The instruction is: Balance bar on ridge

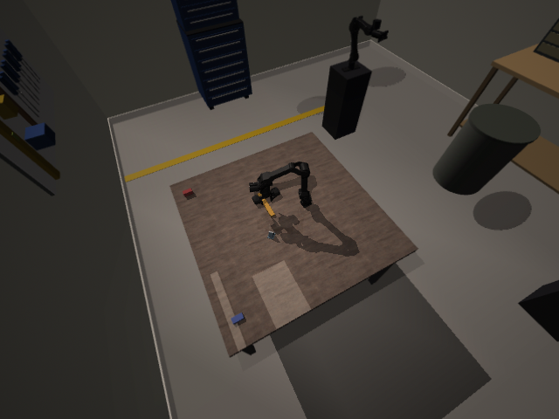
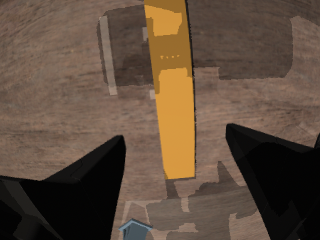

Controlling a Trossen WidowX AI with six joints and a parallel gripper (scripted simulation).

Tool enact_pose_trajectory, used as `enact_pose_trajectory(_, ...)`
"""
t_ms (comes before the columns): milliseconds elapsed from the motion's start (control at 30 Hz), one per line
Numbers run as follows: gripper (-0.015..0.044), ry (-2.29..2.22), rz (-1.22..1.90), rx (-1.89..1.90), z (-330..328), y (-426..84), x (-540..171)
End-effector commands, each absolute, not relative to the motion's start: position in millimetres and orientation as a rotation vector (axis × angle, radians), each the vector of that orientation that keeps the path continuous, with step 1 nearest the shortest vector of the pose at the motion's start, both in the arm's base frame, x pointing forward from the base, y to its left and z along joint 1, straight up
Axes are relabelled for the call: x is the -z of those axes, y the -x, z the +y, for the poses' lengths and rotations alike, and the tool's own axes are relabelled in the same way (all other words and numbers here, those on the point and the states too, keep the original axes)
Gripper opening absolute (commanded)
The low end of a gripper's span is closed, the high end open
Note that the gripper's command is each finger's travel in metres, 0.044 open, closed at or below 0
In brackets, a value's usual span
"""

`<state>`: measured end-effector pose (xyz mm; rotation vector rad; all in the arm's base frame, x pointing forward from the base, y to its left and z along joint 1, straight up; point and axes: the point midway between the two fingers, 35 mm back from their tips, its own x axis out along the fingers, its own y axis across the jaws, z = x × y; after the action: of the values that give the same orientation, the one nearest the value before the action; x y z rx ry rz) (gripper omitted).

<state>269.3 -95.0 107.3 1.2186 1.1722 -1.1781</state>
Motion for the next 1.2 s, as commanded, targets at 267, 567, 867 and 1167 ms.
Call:
enact_pose_trajectory(267,0.0315,-1.206,1.193,1.190,-96,-267,-72)
enact_pose_trajectory(567,0.0315,-1.206,1.193,1.190,-96,-268,-60)
enact_pose_trajectory(867,0.0315,-1.206,1.193,1.190,-96,-267,-46)
enact_pose_trajectory(1167,0.0315,-1.206,1.193,1.190,-96,-267,-46)
